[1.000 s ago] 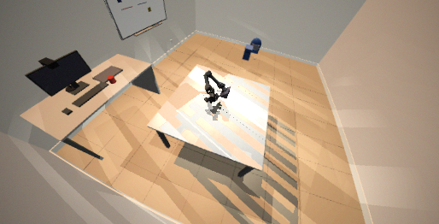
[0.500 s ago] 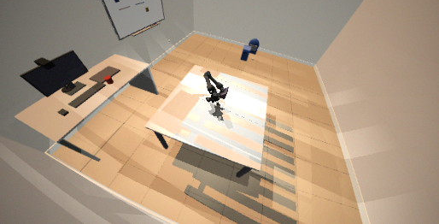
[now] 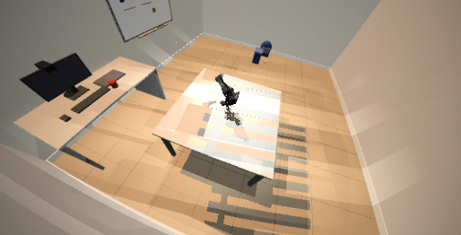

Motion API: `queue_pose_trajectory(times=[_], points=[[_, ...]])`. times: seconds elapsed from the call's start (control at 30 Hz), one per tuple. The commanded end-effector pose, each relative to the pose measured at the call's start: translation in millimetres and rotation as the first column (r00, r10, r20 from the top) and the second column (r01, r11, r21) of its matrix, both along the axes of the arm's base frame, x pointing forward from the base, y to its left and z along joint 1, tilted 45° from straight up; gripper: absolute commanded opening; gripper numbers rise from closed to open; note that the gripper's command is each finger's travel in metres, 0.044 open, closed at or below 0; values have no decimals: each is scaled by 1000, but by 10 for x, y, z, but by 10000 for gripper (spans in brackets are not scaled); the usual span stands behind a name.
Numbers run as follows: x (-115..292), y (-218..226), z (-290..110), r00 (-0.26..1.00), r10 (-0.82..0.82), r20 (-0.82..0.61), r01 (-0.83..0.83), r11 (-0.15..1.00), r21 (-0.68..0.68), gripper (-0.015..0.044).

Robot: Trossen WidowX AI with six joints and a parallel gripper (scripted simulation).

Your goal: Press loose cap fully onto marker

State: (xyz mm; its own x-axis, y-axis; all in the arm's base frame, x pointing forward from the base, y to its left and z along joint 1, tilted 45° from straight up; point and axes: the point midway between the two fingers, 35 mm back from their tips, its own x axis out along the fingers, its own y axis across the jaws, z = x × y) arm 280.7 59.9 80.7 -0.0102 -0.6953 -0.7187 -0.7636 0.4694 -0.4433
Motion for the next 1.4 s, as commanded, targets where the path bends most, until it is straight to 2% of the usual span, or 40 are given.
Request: queue_pose_trajectory(times=[0.0, 1.37], points=[[-59, 149, -64, 1000, -8, -5, 8, 1000, -9, 0], [-74, -188, -430, 1000, -8, -4, 8, 1000, -12, 0]])
